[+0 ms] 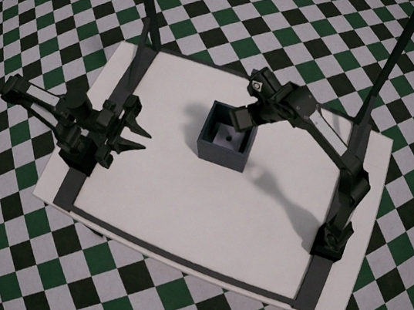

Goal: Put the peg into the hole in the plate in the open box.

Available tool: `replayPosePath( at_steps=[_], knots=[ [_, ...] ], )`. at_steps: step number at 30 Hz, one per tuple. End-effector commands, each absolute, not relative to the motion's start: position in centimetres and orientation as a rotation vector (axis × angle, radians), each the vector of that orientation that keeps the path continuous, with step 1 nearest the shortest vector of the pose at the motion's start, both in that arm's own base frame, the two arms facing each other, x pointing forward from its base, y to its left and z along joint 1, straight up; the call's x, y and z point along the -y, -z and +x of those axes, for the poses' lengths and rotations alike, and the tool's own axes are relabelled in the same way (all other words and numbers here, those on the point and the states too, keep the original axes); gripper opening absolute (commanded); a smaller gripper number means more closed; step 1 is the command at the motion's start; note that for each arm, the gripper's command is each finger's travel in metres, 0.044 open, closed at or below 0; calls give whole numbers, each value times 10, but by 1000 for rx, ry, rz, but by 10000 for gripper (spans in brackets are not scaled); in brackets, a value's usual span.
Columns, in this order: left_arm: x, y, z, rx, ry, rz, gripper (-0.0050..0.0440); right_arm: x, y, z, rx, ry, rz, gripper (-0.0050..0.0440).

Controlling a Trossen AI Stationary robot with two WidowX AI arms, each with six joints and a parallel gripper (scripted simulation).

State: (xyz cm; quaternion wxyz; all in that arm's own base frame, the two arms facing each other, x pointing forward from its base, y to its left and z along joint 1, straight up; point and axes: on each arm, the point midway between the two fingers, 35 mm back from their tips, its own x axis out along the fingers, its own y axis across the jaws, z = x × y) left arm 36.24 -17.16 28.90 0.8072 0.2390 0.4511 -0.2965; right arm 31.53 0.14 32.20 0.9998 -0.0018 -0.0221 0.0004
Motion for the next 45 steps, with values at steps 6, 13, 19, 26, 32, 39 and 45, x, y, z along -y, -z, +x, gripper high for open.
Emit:
replayPosePath(
  at_steps=[6,13,19,26,32,39,45],
  knots=[
    [192,-237,405,-1077,641,511,-50,0,-326,315,53,3,-7,126],
    [200,-183,436,-1176,649,523,-50,0,-326,315,53,3,-7,126],
    [205,-147,449,-1236,652,531,-50,0,-326,315,53,3,-7,126],
    [211,-124,454,-1276,662,536,-50,0,-326,315,53,3,-7,126],
    [209,-124,455,-1272,656,535,-50,0,-326,315,53,3,-7,126],
    [208,-127,453,-1256,655,534,-50,0,-326,315,53,3,-7,126],
    [207,-124,453,-1252,654,533,-50,0,-326,315,53,3,-7,126]
  ],
)
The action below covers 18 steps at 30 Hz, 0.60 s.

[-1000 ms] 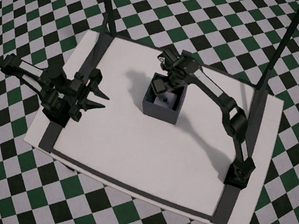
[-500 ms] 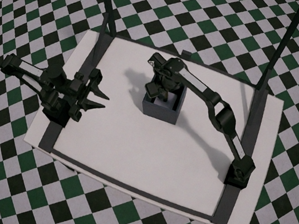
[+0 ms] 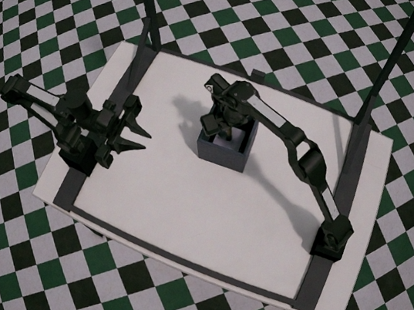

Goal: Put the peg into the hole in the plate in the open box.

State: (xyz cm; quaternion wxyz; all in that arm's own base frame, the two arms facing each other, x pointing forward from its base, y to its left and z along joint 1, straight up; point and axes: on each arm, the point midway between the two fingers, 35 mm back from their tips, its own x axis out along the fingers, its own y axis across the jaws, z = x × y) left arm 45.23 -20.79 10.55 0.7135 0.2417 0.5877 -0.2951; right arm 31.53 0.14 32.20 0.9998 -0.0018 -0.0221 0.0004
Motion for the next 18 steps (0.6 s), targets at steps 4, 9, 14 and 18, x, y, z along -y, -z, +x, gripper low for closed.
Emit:
replayPosePath(
  at_steps=[4,9,14,18],
  knots=[
    [207,-120,453,-1251,653,532,-50,0,-326,315,53,3,-7,126],
    [207,-117,453,-1250,653,532,-50,0,-326,315,53,3,-7,126],
    [207,-113,453,-1249,652,532,-50,0,-326,315,53,3,-7,126],
    [207,-109,454,-1248,652,531,-50,0,-326,315,53,3,-7,126]
  ],
)
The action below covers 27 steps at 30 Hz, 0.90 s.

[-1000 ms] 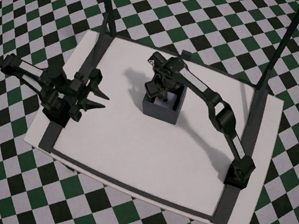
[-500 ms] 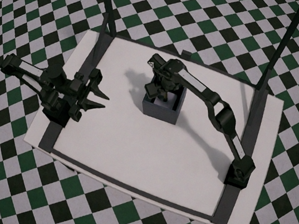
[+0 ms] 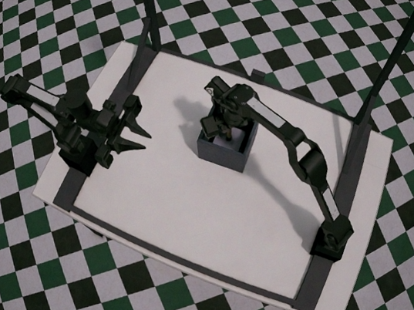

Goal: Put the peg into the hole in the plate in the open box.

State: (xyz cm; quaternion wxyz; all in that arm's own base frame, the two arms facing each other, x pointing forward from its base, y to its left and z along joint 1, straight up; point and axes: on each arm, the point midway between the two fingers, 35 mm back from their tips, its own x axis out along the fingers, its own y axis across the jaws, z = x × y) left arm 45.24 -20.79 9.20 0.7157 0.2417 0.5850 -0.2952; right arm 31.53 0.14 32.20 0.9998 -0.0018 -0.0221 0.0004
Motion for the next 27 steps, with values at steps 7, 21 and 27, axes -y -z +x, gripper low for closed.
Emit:
replayPosePath(
  at_steps=[7,21,27],
  knots=[
    [207,-105,454,-1245,652,531,-50,0,-326,315,53,3,-7,126],
    [208,-91,458,-1252,652,532,-50,0,-326,315,53,3,-7,126],
    [208,-88,457,-1262,652,532,-50,0,-326,315,53,3,-7,126]
  ],
)
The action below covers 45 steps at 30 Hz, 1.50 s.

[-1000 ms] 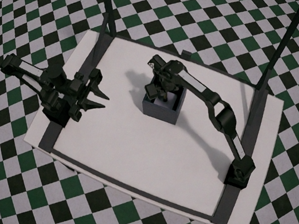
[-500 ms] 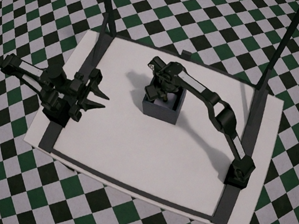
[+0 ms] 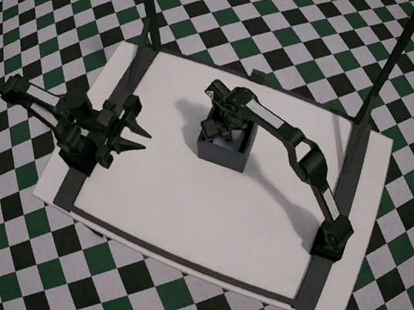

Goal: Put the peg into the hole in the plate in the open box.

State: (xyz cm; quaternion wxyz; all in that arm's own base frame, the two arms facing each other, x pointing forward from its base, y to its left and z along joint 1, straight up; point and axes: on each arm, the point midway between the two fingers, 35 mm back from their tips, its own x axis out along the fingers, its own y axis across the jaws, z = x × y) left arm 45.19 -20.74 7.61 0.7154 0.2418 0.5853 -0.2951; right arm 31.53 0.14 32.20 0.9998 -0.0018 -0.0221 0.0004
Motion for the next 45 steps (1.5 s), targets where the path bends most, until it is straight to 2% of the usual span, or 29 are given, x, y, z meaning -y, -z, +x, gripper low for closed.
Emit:
replayPosePath(
  at_steps=[1,9,10,17,32,35,37,38,43,44,45],
  knots=[
    [208,-89,457,-1259,652,532,-50,0,-326,315,53,3,-7,126],
    [207,-80,454,-1284,653,534,-50,0,-326,315,53,3,-7,126],
    [208,-105,457,-1228,648,530,-50,0,-326,315,53,3,-7,126],
    [208,-103,457,-1232,649,530,-50,0,-326,315,53,3,-7,126],
    [207,-75,454,-1282,652,534,-50,0,-326,315,53,3,-7,126],
    [206,-81,453,-1267,651,533,-50,0,-326,315,53,3,-7,126],
    [208,-100,457,-1225,648,530,-50,0,-326,315,53,3,-7,126],
    [206,-84,452,-1247,650,531,-50,0,-326,315,53,3,-7,126],
    [206,-78,453,-1246,650,531,-50,0,-326,315,53,3,-7,126],
    [206,-61,453,-1280,652,534,-50,0,-326,315,53,3,-7,126],
    [207,-73,455,-1259,651,532,-50,0,-326,315,53,3,-7,126]
  ],
)
